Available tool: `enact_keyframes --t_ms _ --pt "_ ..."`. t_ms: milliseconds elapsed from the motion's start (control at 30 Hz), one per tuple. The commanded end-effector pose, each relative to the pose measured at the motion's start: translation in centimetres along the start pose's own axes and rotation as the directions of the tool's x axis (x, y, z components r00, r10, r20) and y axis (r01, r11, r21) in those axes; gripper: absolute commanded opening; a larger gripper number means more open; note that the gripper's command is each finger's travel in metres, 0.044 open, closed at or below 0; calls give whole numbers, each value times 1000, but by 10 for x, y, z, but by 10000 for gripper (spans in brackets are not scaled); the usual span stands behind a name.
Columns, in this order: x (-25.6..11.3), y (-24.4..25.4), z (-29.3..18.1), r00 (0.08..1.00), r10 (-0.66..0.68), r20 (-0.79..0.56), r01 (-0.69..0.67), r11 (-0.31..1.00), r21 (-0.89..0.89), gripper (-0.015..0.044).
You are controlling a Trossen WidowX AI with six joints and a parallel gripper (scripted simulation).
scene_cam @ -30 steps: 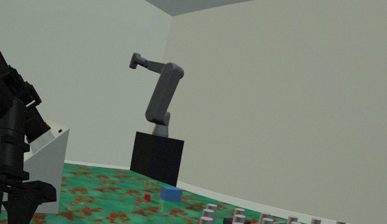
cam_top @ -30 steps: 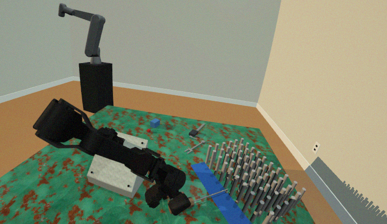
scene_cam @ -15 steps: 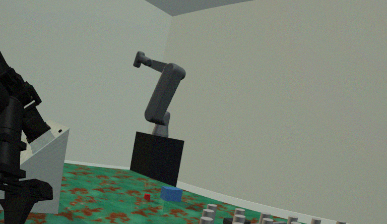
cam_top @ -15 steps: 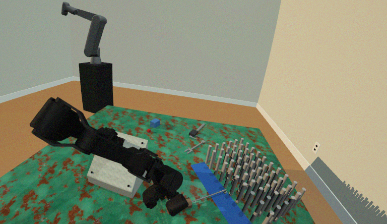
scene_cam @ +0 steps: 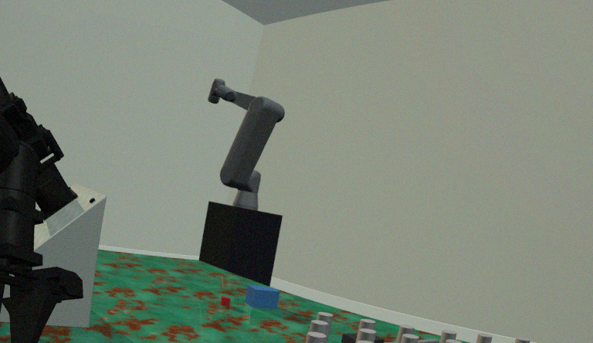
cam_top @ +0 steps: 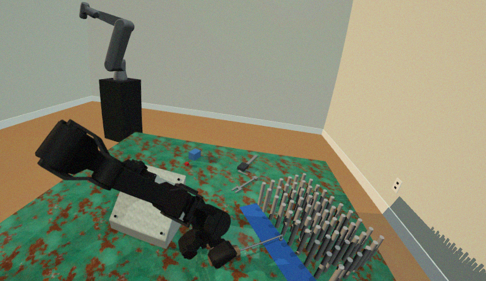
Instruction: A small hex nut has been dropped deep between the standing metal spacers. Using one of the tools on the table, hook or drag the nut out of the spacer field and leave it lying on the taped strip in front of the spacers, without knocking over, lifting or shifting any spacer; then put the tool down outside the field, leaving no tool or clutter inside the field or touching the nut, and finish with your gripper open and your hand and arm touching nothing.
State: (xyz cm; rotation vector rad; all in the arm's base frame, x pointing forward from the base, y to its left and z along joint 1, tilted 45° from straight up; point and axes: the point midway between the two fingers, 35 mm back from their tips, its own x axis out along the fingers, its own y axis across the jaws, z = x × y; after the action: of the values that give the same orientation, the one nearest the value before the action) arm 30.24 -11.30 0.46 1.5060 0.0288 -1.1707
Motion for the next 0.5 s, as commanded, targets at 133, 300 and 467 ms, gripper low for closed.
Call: enact_keyframes --t_ms 133,300,467 --pt "-6 10 -5 1000 20 -4 -20 1000 16 0" --pt "-9 12 -7 1000 21 -4 -21 1000 18 0" --pt "-11 13 -8 1000 21 -5 -21 1000 17 0"
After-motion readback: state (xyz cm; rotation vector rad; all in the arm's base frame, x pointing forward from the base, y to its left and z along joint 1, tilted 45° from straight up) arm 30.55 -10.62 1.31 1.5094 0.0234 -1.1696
